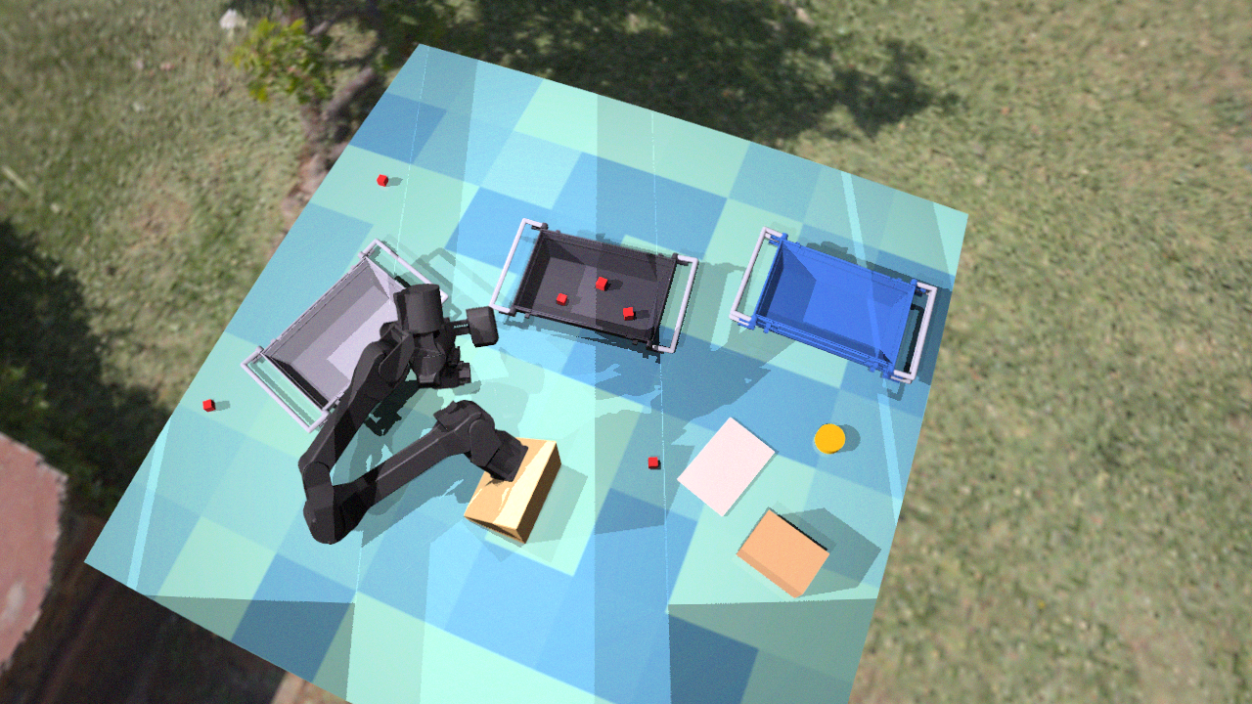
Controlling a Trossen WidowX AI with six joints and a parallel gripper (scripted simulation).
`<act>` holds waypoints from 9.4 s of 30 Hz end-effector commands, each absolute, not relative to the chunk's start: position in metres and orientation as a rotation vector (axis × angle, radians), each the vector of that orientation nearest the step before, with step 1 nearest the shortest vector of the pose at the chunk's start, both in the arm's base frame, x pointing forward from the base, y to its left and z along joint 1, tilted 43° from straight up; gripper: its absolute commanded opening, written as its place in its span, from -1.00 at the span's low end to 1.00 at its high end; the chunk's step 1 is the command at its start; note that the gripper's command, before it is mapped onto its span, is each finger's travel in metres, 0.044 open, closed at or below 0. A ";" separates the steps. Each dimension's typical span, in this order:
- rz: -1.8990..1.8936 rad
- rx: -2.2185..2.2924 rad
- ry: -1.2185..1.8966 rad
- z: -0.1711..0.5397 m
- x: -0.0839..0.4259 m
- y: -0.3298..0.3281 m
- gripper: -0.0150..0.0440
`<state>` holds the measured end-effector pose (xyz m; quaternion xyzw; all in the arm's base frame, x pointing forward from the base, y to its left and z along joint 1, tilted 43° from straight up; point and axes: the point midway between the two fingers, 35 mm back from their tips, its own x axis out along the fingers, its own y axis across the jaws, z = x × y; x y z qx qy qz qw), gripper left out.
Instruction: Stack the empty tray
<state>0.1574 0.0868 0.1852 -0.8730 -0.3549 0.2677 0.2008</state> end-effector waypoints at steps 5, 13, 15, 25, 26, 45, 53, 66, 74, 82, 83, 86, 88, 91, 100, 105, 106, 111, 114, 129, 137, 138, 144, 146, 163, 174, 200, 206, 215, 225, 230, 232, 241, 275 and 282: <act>0.748 -2.439 -0.992 0.185 0.157 0.087 0.42; 0.722 -2.736 -1.266 0.203 0.174 0.084 -0.20; 0.699 -2.853 -1.414 0.209 0.183 0.082 -0.20; 0.420 -3.128 -2.409 0.220 0.240 0.078 -0.20; 0.399 -3.115 -2.478 0.220 0.245 0.078 -0.20; -0.756 -2.409 -3.726 0.198 0.316 0.079 -0.20; -1.537 -1.706 -3.998 0.179 0.340 0.082 -0.20; -1.895 -1.342 -4.011 0.170 0.350 0.084 -0.20; -1.895 -1.342 -4.011 0.170 0.350 0.084 -0.20; -1.895 -1.341 -4.012 0.164 0.350 0.090 -0.20; -1.895 -1.341 -4.012 0.161 0.351 0.092 -0.20; -1.895 -1.341 -4.012 0.153 0.351 0.100 -0.20; -1.896 -1.342 -4.012 0.147 0.352 0.105 -0.20; -1.898 -1.343 -4.010 0.139 0.351 0.113 -0.20; -1.901 -1.347 -4.007 0.127 0.350 0.124 -0.20; -1.899 -1.344 -4.009 0.130 0.351 0.115 -0.20; -1.898 -1.344 -4.010 0.131 0.351 0.111 -0.20; -1.897 -1.343 -4.010 0.136 0.352 0.094 -0.20; -1.896 -1.342 -4.011 0.134 0.353 0.086 -0.20; -1.893 -1.339 -4.014 0.100 0.359 0.059 -0.20; -1.893 -1.339 -4.014 0.090 0.361 0.056 -0.20; -1.892 -1.338 -4.015 0.093 0.361 0.054 -0.20; -1.890 -1.337 -4.016 0.119 0.360 0.036 -0.20; -1.890 -1.337 -4.016 0.123 0.360 0.033 -0.20; -1.876 -1.341 -4.019 0.115 0.360 0.038 -0.20; -1.876 -1.341 -4.019 0.115 0.360 0.038 -0.20; -1.876 -1.311 -4.040 -0.054 0.396 -0.166 -0.20; -1.876 -1.311 -4.040 -0.054 0.396 -0.166 -0.20; -1.876 -1.312 -4.040 -0.069 0.398 -0.153 -0.20; -1.880 -1.314 -4.038 -0.092 0.397 -0.131 -0.20; -1.881 -1.315 -4.037 -0.098 0.397 -0.126 -0.20; -1.881 -1.315 -4.037 -0.098 0.397 -0.126 -0.20; -1.879 -1.315 -4.037 -0.067 0.394 -0.132 -0.20; -1.880 -1.319 -4.033 -0.010 0.387 -0.112 -0.20; -1.876 -1.337 -4.029 -0.015 0.387 -0.107 -0.20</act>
